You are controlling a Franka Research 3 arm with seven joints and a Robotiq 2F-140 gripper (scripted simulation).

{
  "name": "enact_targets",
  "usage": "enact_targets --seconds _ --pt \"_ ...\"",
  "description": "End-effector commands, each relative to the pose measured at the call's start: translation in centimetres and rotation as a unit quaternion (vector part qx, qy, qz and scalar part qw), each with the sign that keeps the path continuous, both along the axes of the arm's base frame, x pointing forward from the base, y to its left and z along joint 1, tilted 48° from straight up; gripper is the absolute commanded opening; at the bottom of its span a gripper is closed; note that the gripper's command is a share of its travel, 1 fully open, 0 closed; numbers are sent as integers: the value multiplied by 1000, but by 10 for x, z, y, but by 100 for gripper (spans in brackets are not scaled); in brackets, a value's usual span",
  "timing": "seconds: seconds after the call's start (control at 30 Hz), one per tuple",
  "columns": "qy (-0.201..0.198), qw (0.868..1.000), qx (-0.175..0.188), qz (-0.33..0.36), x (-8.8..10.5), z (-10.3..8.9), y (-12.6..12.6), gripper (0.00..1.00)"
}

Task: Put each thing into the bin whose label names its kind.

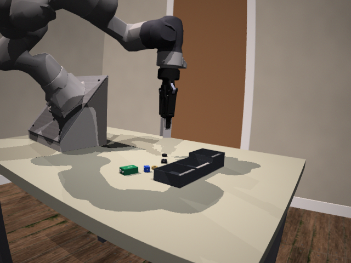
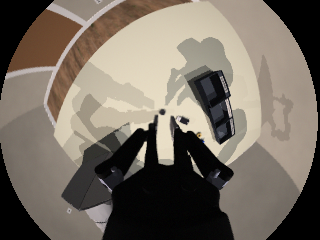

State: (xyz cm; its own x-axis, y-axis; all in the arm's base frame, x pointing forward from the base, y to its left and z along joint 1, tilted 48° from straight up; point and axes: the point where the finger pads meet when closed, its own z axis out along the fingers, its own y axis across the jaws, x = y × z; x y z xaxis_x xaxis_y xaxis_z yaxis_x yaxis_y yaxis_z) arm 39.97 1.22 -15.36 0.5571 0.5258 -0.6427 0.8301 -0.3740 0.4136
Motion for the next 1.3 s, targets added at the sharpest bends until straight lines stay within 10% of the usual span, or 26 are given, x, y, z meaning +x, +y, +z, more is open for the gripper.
enact_targets --seconds 0.0,1.27 --pt "60 997 7 50 0 -1 1 19" --pt "227 955 27 190 0 0 0 19"
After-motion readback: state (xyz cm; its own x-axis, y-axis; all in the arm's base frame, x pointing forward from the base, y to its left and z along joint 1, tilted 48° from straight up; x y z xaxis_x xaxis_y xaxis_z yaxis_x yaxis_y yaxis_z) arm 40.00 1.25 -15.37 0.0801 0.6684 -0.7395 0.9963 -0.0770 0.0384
